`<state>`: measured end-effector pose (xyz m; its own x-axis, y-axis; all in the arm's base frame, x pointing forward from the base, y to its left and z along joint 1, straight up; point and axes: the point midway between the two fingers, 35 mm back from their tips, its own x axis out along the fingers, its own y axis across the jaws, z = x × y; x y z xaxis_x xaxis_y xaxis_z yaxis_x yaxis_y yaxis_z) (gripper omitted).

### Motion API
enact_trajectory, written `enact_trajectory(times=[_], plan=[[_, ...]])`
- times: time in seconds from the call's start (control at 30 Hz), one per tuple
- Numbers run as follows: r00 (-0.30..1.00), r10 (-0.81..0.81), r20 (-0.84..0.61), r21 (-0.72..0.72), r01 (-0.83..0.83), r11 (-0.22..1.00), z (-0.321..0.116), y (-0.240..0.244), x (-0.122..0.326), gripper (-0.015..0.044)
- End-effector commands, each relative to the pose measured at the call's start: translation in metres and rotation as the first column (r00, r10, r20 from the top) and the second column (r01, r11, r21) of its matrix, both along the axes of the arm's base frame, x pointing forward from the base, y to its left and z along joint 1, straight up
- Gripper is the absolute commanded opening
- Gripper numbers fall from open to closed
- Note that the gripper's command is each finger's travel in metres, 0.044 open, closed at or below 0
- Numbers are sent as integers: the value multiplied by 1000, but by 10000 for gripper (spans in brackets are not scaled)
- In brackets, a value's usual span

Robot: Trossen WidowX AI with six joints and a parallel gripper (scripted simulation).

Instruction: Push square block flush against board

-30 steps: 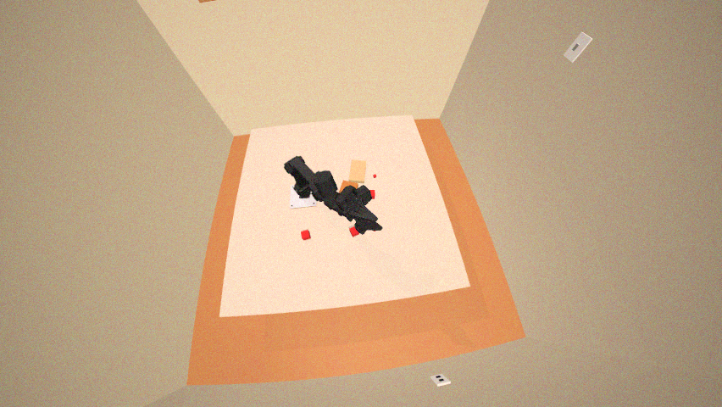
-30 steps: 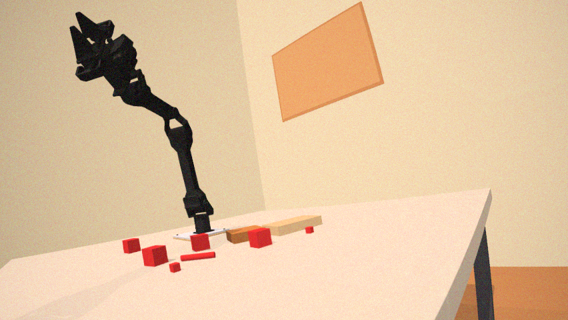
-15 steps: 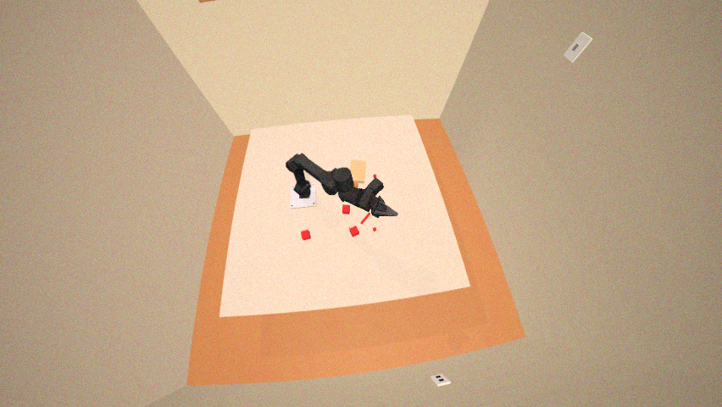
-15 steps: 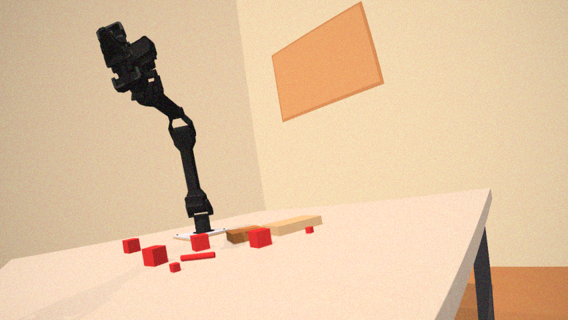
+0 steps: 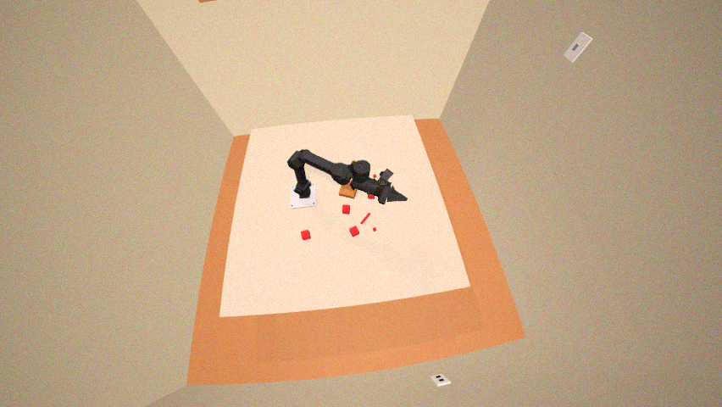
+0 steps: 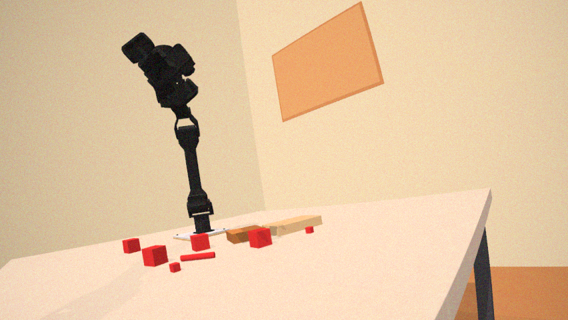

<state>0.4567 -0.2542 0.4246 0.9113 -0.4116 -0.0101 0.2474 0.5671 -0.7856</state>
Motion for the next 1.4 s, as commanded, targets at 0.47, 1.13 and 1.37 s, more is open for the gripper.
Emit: enact_trajectory(times=[0.47, 1.13, 1.37], plan=[[954, 226, -195, 531, -91, 842, -117, 144, 37, 0], [772, 372, -515, 790, 259, 556, -241, 313, -23, 0], [658, 377, -652, 733, 421, 534, -279, 358, -71, 0]])
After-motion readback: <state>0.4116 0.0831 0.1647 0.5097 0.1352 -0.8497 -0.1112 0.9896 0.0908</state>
